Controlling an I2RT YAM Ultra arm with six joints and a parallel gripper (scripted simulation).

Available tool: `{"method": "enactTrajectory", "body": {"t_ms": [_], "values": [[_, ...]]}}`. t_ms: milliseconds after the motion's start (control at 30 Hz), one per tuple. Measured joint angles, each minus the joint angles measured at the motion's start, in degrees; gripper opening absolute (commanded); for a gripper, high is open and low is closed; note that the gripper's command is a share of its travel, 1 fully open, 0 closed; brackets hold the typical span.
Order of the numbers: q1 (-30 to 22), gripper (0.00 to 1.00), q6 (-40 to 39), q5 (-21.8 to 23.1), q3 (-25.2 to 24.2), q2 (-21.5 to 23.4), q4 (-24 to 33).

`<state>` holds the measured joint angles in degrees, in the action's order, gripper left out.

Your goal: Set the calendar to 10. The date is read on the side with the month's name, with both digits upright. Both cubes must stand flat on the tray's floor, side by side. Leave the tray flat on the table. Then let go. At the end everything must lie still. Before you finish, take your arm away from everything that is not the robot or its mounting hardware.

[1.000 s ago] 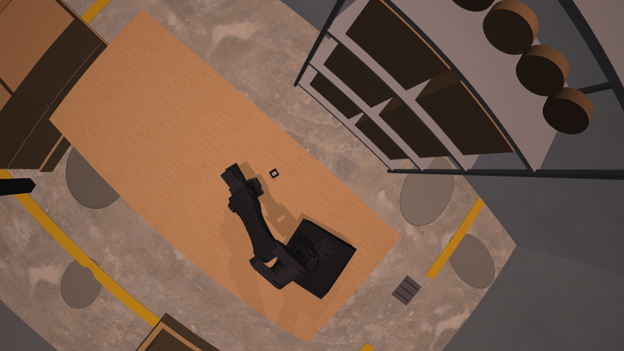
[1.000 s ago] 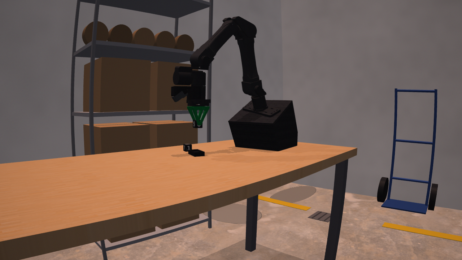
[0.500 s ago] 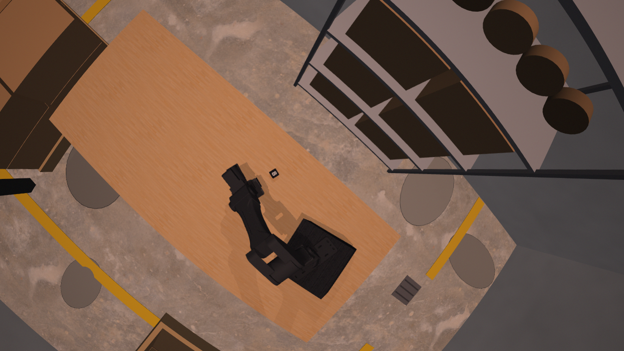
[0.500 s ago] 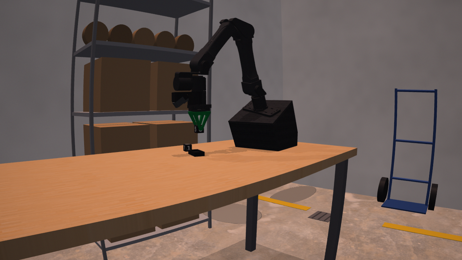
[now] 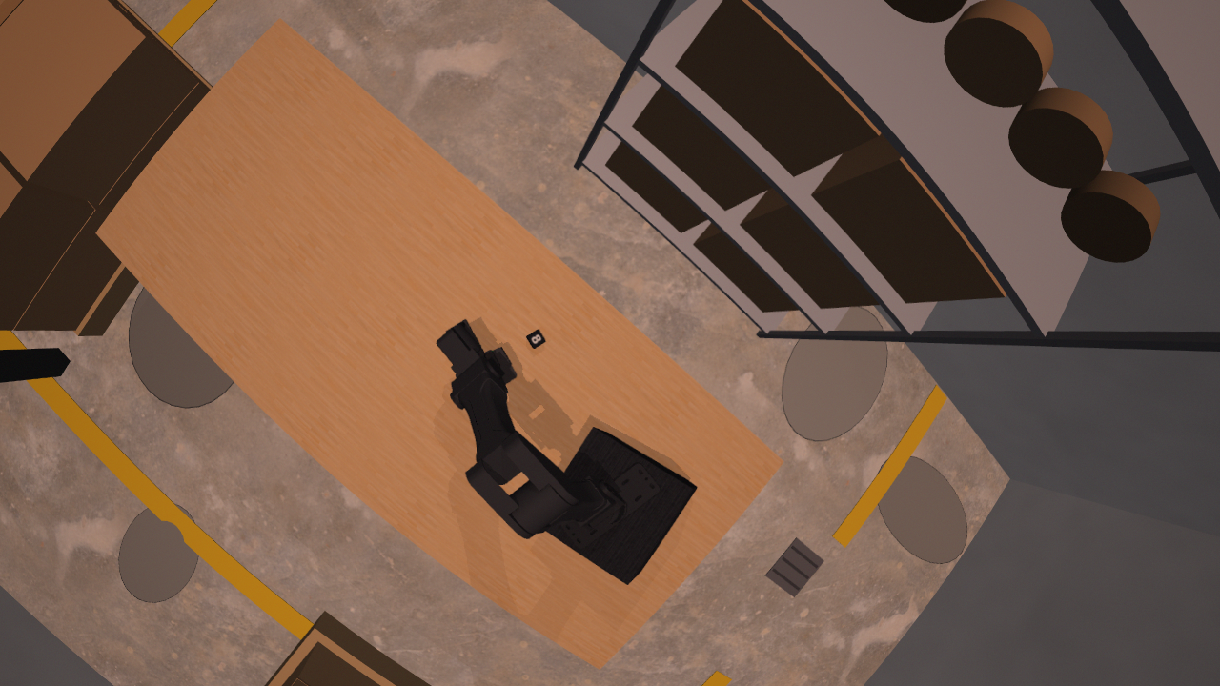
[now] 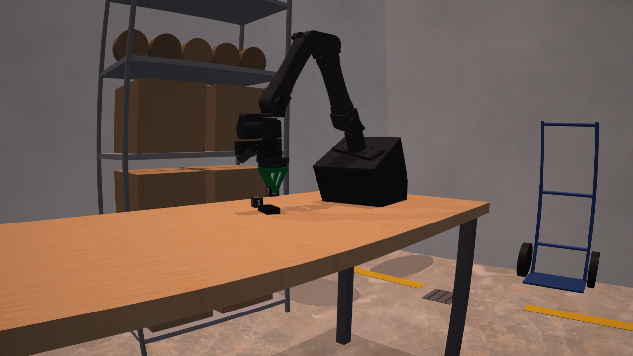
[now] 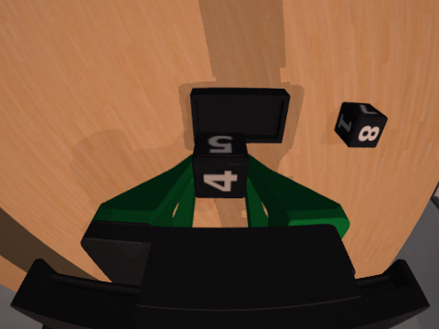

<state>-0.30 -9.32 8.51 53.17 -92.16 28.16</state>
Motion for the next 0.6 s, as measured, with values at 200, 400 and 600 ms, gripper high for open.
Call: {"method": "enactTrajectory", "body": {"t_ms": [200, 400, 600], "values": [[-0.1, 0.26, -0.1, 0.0, -0.1, -0.8, -1.8], [-0.1, 0.26, -0.1, -0.1, -0.1, -0.8, -2.4], [-0.1, 0.26, -0.1, -0.1, -0.1, -0.8, -2.5]]}}
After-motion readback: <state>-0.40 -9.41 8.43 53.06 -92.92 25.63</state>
